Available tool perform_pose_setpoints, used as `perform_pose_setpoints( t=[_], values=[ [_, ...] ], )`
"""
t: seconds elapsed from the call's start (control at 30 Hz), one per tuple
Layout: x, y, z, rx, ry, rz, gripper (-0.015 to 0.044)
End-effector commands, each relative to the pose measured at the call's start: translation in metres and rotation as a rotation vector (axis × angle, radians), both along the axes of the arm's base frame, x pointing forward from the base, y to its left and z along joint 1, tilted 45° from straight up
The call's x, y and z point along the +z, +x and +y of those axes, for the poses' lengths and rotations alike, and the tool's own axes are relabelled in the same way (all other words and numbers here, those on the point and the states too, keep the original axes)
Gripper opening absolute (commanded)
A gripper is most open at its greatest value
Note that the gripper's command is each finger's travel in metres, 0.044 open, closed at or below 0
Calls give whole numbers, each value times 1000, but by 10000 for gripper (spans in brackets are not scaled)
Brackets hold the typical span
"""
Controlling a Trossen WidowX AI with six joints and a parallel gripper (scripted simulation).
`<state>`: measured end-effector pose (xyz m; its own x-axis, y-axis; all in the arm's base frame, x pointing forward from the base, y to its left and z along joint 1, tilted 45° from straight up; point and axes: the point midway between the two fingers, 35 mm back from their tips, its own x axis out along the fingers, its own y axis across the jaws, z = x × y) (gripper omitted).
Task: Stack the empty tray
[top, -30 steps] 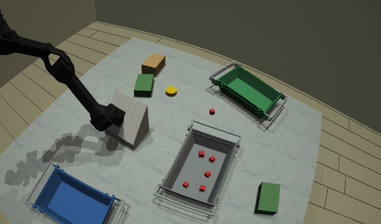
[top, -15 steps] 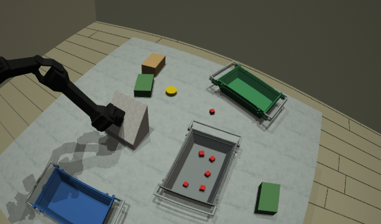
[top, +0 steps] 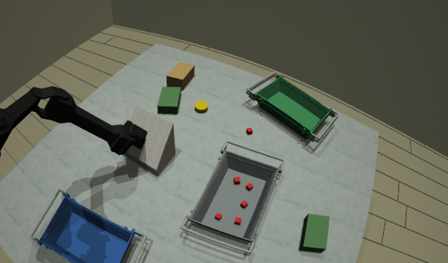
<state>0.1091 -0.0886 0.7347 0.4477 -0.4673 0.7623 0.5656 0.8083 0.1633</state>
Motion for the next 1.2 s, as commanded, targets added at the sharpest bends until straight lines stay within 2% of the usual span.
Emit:
perform_pose_setpoints(
  t=[0.0,0.17,0.37,0.63,0.9,1.17],
  values=[
    [-28,57,-23,9,92,151,81],
    [-69,129,-33,102,182,297,81],
    [-132,197,-47,82,289,541,81],
    [-246,275,-51,21,405,945,81],
    [-373,315,-36,-84,446,1407,81],
    [-495,311,-12,-249,368,1929,81]
  ],
)
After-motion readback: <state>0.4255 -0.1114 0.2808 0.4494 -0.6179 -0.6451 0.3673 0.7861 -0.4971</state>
